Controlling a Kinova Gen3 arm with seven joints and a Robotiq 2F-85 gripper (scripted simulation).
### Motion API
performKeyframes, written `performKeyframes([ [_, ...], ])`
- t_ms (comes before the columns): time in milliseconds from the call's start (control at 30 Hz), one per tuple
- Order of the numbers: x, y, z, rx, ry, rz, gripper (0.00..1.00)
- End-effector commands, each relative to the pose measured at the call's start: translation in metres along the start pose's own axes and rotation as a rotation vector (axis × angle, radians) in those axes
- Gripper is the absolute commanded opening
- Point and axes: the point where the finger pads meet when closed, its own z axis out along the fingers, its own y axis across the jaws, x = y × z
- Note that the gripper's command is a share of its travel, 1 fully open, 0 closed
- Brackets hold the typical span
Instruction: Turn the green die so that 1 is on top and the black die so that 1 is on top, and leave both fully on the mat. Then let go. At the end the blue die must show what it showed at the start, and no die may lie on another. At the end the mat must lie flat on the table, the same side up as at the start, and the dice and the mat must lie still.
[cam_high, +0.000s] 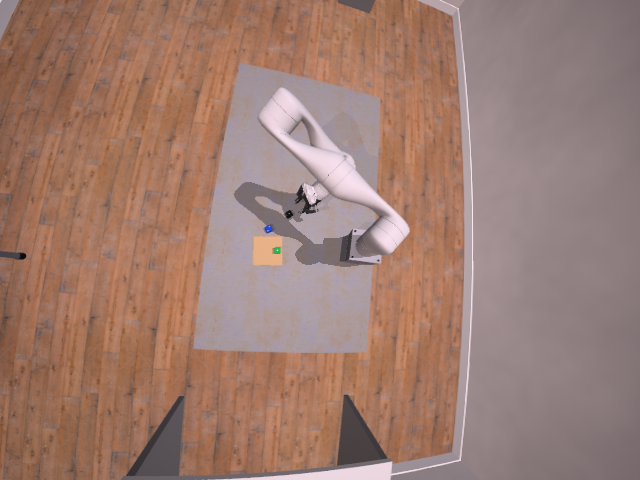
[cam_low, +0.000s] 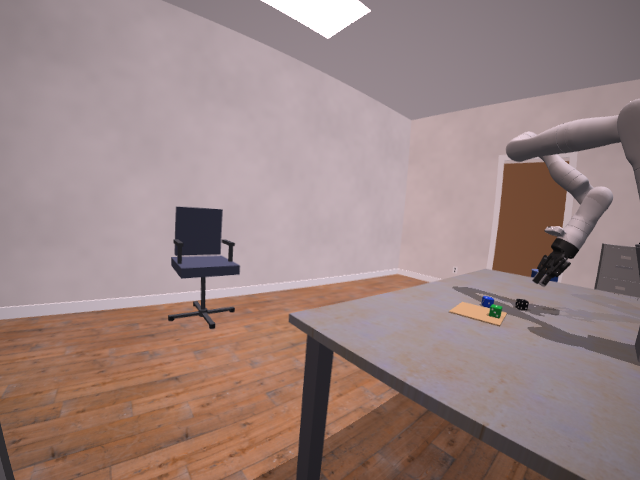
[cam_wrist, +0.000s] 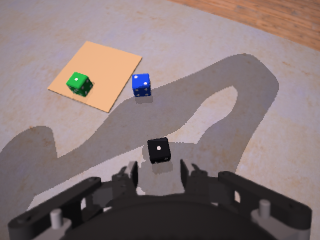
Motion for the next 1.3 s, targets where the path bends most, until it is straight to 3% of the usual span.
performKeyframes([
  [0,0.038,-0.001,0.001,0.010,-0.054,-0.071,0.46],
  [67,0.042,-0.001,0.001,0.009,-0.123,-0.071,0.46],
  [133,0.042,-0.001,0.001,0.009,-0.123,-0.071,0.46],
  [400,0.052,-0.002,0.000,0.001,-0.325,-0.072,0.46],
  [600,0.056,-0.003,0.001,0.000,-0.417,-0.071,0.46],
  [933,0.060,-0.003,0.000,-0.007,-0.480,-0.072,0.46],
  [1267,0.060,-0.003,0.000,-0.009,-0.491,-0.072,0.46],
])
